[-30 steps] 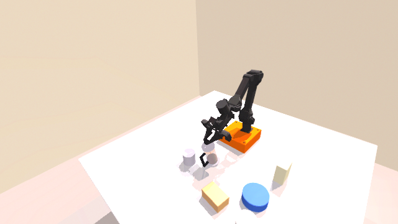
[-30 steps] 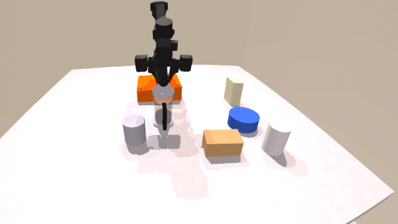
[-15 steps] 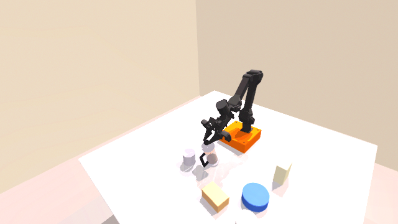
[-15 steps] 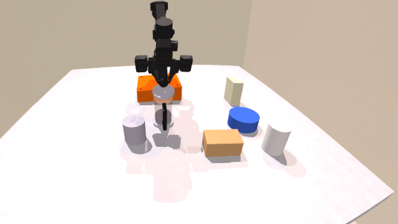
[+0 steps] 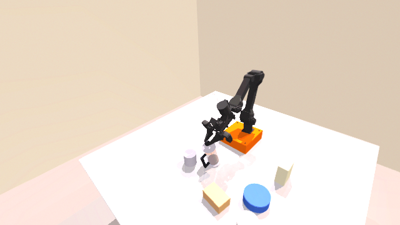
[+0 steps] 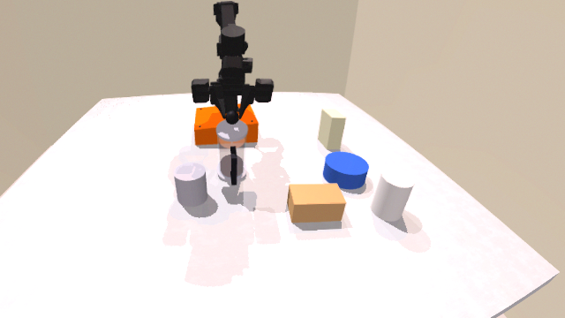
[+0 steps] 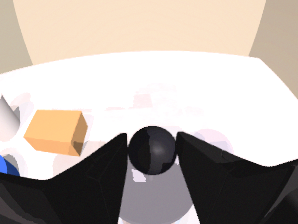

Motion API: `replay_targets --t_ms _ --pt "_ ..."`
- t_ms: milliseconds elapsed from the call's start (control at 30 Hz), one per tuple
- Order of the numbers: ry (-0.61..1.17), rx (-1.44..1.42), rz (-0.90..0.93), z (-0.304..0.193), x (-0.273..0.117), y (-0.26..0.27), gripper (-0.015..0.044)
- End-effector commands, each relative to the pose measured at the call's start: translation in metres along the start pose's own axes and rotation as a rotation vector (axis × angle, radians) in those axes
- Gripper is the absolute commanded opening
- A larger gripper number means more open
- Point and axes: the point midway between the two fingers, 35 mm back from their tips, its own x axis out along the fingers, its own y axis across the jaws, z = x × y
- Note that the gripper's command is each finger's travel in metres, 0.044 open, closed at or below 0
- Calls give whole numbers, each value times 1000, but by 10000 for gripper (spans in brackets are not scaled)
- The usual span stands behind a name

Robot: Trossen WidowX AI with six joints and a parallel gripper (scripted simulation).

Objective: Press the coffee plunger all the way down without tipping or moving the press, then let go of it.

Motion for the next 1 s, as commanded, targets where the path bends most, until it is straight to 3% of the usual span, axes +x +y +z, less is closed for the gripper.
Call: replay_targets --t_ms 0,333,667,867,967 --pt "1 0 0 0 0 0 172" --pt "1 0 0 0 0 0 435" --pt "13 -11 5 13 -17 2 440" --pt "23 -8 3 40 -76 2 440" --pt "24 -8 2 41 -85 2 440"
